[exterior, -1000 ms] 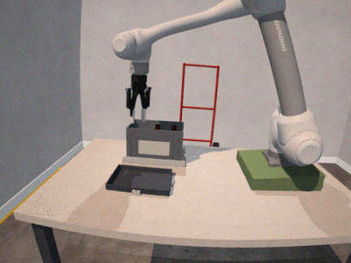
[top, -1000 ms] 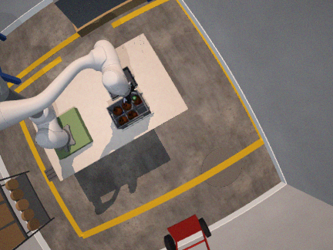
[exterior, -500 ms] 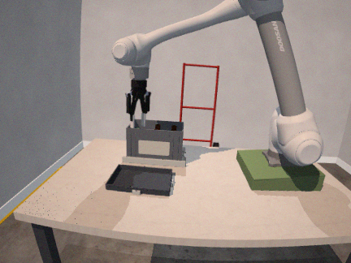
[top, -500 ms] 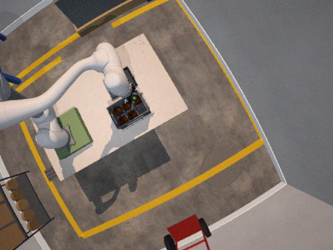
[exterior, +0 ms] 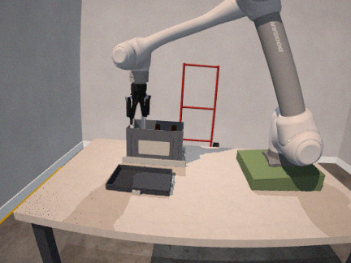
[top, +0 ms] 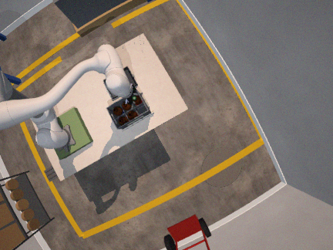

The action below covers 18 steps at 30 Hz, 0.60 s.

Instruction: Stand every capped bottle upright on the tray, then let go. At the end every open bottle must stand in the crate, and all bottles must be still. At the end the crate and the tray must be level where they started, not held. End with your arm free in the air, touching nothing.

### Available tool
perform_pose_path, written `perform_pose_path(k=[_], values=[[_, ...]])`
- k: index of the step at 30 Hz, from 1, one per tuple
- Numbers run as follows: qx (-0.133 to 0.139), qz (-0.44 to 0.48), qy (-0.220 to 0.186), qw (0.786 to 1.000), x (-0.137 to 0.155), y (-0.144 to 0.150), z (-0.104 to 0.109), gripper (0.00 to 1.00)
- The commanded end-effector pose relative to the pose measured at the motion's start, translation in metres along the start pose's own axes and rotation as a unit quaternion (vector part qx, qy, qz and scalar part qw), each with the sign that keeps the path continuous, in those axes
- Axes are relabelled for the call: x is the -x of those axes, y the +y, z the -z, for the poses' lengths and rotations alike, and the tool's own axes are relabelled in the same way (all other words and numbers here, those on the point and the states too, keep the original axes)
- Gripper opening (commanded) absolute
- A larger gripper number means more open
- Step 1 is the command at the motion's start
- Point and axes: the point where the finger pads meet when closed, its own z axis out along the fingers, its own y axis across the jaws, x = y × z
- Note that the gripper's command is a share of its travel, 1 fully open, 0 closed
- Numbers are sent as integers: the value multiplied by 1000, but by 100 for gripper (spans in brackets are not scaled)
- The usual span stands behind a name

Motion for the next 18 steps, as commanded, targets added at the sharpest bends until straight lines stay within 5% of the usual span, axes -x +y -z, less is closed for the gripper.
perform_pose_path(k=[1,18], values=[[0,0,0,1000,0,0,-4,38],[0,0,0,1000,0,0,-21,38]])
